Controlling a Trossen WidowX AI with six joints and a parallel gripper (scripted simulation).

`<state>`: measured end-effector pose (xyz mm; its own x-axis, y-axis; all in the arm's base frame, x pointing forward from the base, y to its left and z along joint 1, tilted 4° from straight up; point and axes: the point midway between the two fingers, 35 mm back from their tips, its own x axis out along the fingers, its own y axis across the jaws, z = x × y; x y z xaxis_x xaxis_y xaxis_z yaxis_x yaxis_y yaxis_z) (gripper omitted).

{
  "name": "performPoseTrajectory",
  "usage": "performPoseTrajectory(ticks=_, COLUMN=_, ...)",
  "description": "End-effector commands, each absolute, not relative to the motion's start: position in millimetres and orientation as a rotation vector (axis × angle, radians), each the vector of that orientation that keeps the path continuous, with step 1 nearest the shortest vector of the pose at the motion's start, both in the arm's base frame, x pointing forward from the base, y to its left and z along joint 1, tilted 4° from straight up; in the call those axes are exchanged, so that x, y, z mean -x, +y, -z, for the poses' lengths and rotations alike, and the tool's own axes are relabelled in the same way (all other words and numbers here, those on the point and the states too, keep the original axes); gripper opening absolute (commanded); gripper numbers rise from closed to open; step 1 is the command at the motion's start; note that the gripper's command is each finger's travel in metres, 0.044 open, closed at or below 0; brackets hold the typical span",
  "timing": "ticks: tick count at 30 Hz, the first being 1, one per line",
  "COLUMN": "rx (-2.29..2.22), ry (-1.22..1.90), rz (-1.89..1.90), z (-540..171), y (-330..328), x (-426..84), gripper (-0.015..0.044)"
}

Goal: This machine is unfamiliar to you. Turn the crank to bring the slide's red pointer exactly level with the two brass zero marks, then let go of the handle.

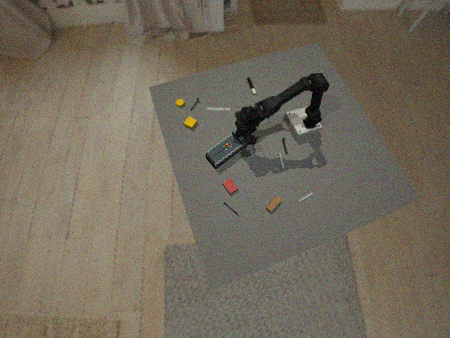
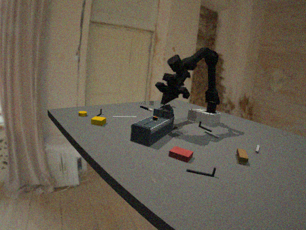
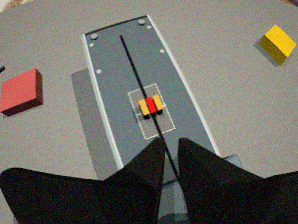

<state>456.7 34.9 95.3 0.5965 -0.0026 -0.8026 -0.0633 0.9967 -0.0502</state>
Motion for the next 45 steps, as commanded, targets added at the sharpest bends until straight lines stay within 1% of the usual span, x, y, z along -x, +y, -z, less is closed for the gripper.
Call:
performPoseTrajectory(ticks=1, rx=0.076, ry=0.931, rz=-0.035, z=-95.3, y=34.9, x=-456.7, gripper=0.0000)
performPoseTrajectory(ticks=16, rx=0.075, ry=0.931, rz=-0.036, z=-95.3, y=35.0, x=-456.7, gripper=0.0000)
performPoseTrajectory(ticks=33, rx=0.075, ry=0.931, rz=-0.036, z=-95.3, y=35.0, x=-456.7, gripper=0.0440)
performPoseTrajectory(ticks=34, rx=0.075, ry=0.931, rz=-0.036, z=-95.3, y=35.0, x=-456.7, gripper=0.0440)
performPoseTrajectory(ticks=45, rx=0.075, ry=0.931, rz=-0.036, z=-95.3, y=35.0, x=-456.7, gripper=0.0151)
